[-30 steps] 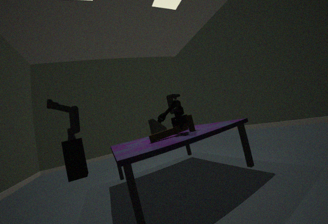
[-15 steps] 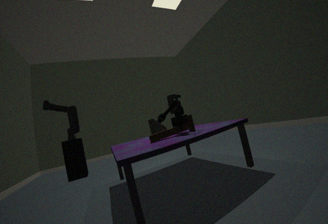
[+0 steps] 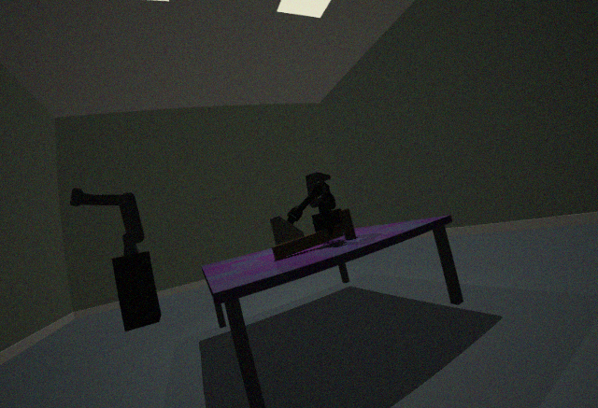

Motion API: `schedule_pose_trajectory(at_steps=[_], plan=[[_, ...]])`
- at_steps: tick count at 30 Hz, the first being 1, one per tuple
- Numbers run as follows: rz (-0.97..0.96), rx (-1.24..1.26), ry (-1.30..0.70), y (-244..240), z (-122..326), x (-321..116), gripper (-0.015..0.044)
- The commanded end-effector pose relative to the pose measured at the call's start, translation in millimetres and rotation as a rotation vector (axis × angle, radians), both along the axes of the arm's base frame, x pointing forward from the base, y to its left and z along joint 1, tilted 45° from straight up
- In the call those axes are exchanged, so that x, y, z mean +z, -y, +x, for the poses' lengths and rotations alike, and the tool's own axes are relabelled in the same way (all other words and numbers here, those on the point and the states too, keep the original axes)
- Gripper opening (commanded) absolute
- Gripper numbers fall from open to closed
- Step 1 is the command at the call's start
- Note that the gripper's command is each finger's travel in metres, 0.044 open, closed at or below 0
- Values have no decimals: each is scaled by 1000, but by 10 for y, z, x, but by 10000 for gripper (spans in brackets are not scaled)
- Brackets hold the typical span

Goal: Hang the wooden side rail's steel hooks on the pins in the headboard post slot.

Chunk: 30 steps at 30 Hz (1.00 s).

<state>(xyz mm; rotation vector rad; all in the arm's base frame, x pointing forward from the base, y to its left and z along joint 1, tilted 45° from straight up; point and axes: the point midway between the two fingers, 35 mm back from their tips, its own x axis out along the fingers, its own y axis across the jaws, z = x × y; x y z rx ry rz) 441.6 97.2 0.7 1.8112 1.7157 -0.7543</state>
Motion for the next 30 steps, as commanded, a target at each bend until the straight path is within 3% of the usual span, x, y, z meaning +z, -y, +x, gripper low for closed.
schedule_pose_trajectory(at_steps=[1, 30], plan=[[1, -8, 12, 25, 26, 61, 0], [1, -8, 12, 5, 24, 89, 0]])
